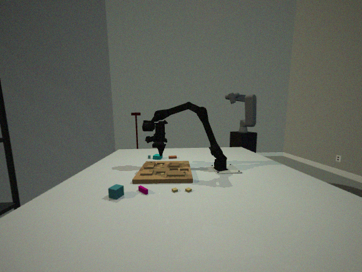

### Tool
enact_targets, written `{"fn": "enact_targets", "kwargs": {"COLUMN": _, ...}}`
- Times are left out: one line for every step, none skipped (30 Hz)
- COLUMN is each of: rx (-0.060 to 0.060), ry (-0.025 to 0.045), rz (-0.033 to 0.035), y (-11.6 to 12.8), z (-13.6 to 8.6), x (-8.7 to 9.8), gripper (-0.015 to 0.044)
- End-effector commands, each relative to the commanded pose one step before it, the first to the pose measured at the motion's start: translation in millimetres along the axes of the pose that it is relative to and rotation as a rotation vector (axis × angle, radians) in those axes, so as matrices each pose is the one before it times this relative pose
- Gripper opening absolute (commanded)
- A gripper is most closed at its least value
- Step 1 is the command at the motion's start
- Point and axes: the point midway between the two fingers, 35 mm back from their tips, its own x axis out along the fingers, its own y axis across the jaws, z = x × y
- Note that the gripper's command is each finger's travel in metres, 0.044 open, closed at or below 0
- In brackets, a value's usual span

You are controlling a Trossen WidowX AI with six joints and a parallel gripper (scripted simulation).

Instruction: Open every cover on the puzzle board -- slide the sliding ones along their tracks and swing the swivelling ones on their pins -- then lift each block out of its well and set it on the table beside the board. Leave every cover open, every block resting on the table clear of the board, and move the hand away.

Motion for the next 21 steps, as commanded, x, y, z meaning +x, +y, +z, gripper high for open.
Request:
{"fn": "enact_targets", "kwargs": {"rx": 0.3598, "ry": -0.00086, "rz": 0.00507, "y": -18.61, "z": 1.82, "x": -1.42, "gripper": 0.0}}
{"fn": "enact_targets", "kwargs": {"rx": 0.0, "ry": 0.0, "rz": 0.0, "y": 0.0, "z": 0.0, "x": 0.0, "gripper": 0.0}}
{"fn": "enact_targets", "kwargs": {"rx": 0.0, "ry": 0.0, "rz": 0.0, "y": 0.0, "z": 0.0, "x": 0.0, "gripper": 0.0}}
{"fn": "enact_targets", "kwargs": {"rx": 0.0, "ry": 0.0, "rz": 0.0, "y": 0.0, "z": 0.0, "x": 0.0, "gripper": 0.0}}
{"fn": "enact_targets", "kwargs": {"rx": 0.0, "ry": 0.0, "rz": 0.0, "y": 0.0, "z": 0.0, "x": 0.0, "gripper": 0.0}}
{"fn": "enact_targets", "kwargs": {"rx": 0.0, "ry": 0.0, "rz": 0.0, "y": 0.0, "z": 0.0, "x": 0.0, "gripper": 0.0}}
{"fn": "enact_targets", "kwargs": {"rx": 0.0, "ry": 0.0, "rz": 0.0, "y": 0.0, "z": 0.0, "x": 0.0, "gripper": 0.0}}
{"fn": "enact_targets", "kwargs": {"rx": 0.0, "ry": 0.0, "rz": 0.0, "y": 0.0, "z": 0.0, "x": 0.0, "gripper": 0.0}}
{"fn": "enact_targets", "kwargs": {"rx": 0.0, "ry": 0.0, "rz": 0.0, "y": 0.0, "z": 0.0, "x": 0.0, "gripper": 0.0}}
{"fn": "enact_targets", "kwargs": {"rx": 0.0, "ry": 0.0, "rz": 0.0, "y": 0.0, "z": 0.0, "x": 0.0, "gripper": 0.0}}
{"fn": "enact_targets", "kwargs": {"rx": 0.0, "ry": 0.0, "rz": 0.0, "y": 0.0, "z": 0.0, "x": 0.0, "gripper": 0.0}}
{"fn": "enact_targets", "kwargs": {"rx": 0.0, "ry": 0.0, "rz": 0.0, "y": 0.0, "z": 0.0, "x": 0.0, "gripper": 0.0}}
{"fn": "enact_targets", "kwargs": {"rx": 0.0, "ry": -0.00001, "rz": 0.0, "y": 0.02, "z": 0.06, "x": 0.73, "gripper": 0.0}}
{"fn": "enact_targets", "kwargs": {"rx": 0.0, "ry": -0.00001, "rz": 0.0, "y": 0.03, "z": 0.12, "x": 1.47, "gripper": 0.0}}
{"fn": "enact_targets", "kwargs": {"rx": 0.0, "ry": -0.00001, "rz": 0.0, "y": 0.05, "z": 0.17, "x": 2.27, "gripper": 0.0}}
{"fn": "enact_targets", "kwargs": {"rx": 0.0, "ry": -0.00002, "rz": 0.0, "y": 0.05, "z": 0.18, "x": 2.82, "gripper": 0.0}}
{"fn": "enact_targets", "kwargs": {"rx": 0.0, "ry": -0.00001, "rz": 0.0, "y": 0.05, "z": 0.18, "x": 3.4, "gripper": 0.0}}
{"fn": "enact_targets", "kwargs": {"rx": 0.0, "ry": -0.00001, "rz": 0.0, "y": 0.05, "z": 0.17, "x": 4.01, "gripper": 0.0}}
{"fn": "enact_targets", "kwargs": {"rx": 0.0, "ry": -0.00001, "rz": 0.0, "y": 0.03, "z": 0.12, "x": 4.52, "gripper": 0.0}}
{"fn": "enact_targets", "kwargs": {"rx": 0.0, "ry": 0.0, "rz": 0.0, "y": 0.01, "z": 0.05, "x": 4.75, "gripper": 0.0}}
{"fn": "enact_targets", "kwargs": {"rx": 0.0, "ry": 0.00001, "rz": 0.0, "y": -0.01, "z": -0.03, "x": 4.8, "gripper": 0.0}}
